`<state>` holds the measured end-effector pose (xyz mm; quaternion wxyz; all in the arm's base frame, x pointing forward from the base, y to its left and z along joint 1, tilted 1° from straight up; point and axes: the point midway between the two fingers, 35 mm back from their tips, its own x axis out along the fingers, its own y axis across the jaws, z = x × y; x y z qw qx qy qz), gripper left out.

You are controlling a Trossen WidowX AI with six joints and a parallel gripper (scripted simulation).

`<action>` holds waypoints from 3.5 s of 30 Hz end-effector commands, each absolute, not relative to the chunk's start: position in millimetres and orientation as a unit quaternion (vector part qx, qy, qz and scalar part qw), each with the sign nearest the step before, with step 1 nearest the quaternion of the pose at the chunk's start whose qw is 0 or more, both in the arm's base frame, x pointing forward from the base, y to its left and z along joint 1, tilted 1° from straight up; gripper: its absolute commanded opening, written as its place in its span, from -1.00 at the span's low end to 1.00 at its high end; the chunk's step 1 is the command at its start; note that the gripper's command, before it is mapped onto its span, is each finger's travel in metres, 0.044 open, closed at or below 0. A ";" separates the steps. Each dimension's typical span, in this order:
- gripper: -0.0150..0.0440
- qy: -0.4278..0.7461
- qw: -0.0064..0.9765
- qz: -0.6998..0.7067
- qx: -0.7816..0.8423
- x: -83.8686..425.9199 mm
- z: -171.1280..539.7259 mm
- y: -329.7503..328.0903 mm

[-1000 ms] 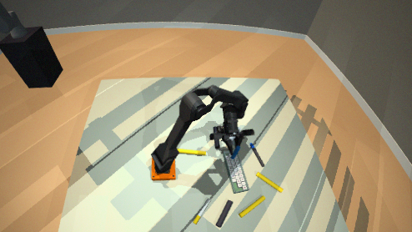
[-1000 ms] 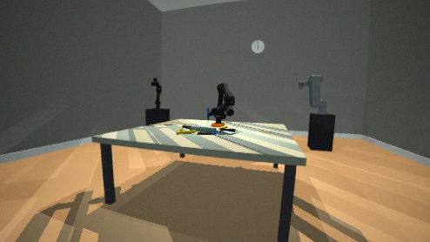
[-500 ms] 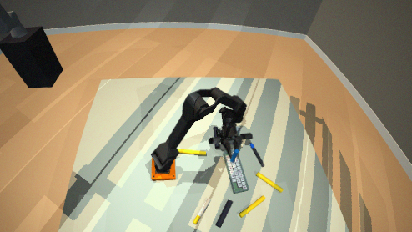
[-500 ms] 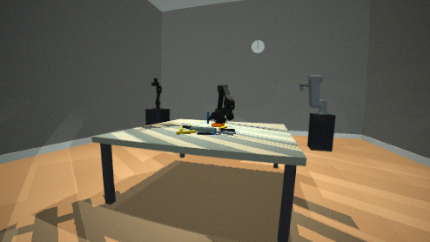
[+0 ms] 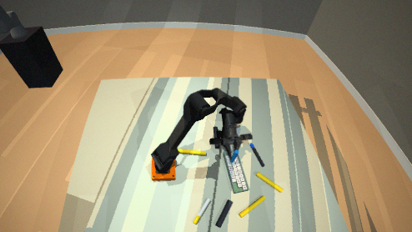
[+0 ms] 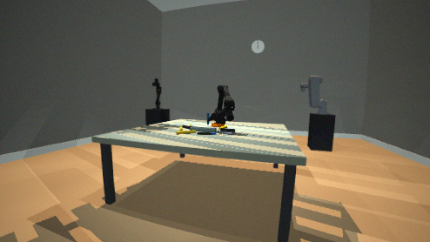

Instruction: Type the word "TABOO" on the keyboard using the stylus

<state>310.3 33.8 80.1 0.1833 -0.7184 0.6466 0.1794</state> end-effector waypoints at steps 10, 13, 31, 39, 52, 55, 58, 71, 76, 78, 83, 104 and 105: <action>-0.22 0.647 0.182 0.178 -0.719 310.5 73.2 33.3; -0.22 0.647 0.182 0.178 -0.719 310.6 72.0 33.3; -0.22 0.647 0.182 0.178 -0.719 310.7 65.4 33.3; -0.22 0.647 0.182 0.178 -0.719 310.8 67.5 33.3; -0.21 0.647 0.180 0.180 -0.719 309.1 100.7 33.2; -0.27 0.647 0.180 0.180 -0.719 309.1 100.7 33.2; -0.47 0.647 0.180 0.179 -0.719 311.0 101.3 32.5; -0.49 0.648 0.180 0.176 -0.719 330.5 93.4 25.2; -0.49 0.648 0.180 0.177 -0.719 330.5 86.8 25.4; -0.49 0.648 0.180 0.177 -0.719 330.5 86.8 25.4; -0.49 0.648 0.180 0.177 -0.719 330.5 86.8 25.4; -0.22 0.648 0.180 0.177 -0.719 329.8 81.6 25.0; -0.22 0.648 0.180 0.177 -0.719 329.8 81.0 25.0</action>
